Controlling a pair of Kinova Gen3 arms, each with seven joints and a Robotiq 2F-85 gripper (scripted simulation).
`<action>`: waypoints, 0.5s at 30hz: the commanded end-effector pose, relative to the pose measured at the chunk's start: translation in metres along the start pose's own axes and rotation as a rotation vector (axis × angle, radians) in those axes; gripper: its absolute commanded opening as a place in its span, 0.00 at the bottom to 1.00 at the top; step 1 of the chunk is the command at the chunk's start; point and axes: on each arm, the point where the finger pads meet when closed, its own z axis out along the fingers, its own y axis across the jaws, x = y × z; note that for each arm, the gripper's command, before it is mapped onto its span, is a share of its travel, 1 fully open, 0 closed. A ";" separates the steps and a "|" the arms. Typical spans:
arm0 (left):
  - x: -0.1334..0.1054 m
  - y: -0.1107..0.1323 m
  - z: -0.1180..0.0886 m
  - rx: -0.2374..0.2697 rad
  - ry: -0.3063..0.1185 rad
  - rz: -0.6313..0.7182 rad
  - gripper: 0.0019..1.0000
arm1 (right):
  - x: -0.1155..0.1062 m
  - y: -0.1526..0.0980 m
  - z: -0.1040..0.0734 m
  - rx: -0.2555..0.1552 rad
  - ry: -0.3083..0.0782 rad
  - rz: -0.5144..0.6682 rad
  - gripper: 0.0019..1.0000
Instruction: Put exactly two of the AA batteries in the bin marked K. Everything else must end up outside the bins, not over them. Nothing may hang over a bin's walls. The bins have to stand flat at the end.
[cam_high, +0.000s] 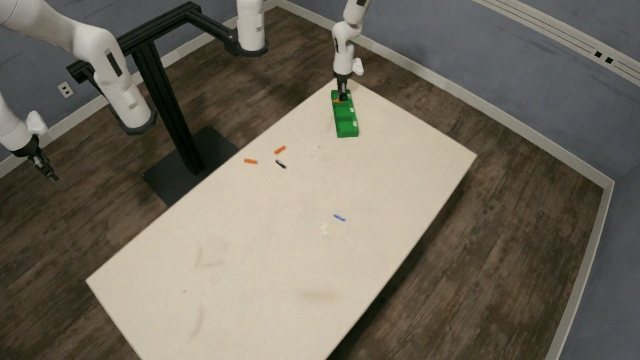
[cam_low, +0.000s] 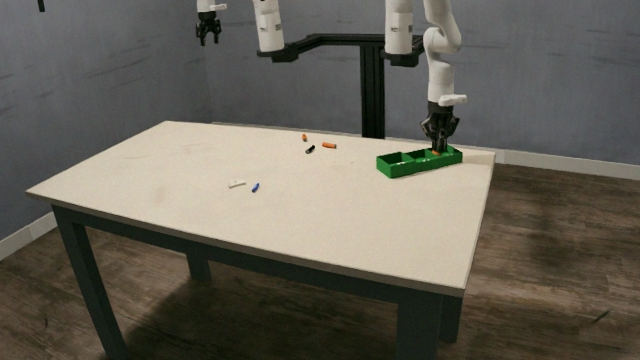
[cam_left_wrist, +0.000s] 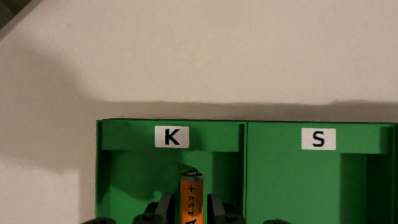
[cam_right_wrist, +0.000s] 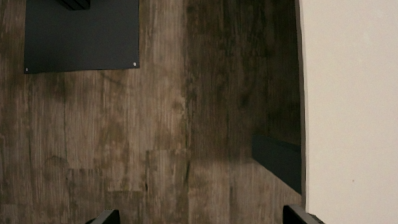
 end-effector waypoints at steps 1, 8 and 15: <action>0.001 0.000 -0.005 0.000 0.001 0.000 0.28 | 0.000 0.000 0.000 0.000 -0.001 0.000 1.00; 0.001 0.000 -0.013 0.000 0.001 0.000 0.28 | 0.000 0.000 0.000 0.000 -0.001 0.000 1.00; 0.001 0.000 -0.033 0.000 0.001 0.000 0.28 | 0.000 0.000 0.000 0.000 -0.001 0.000 1.00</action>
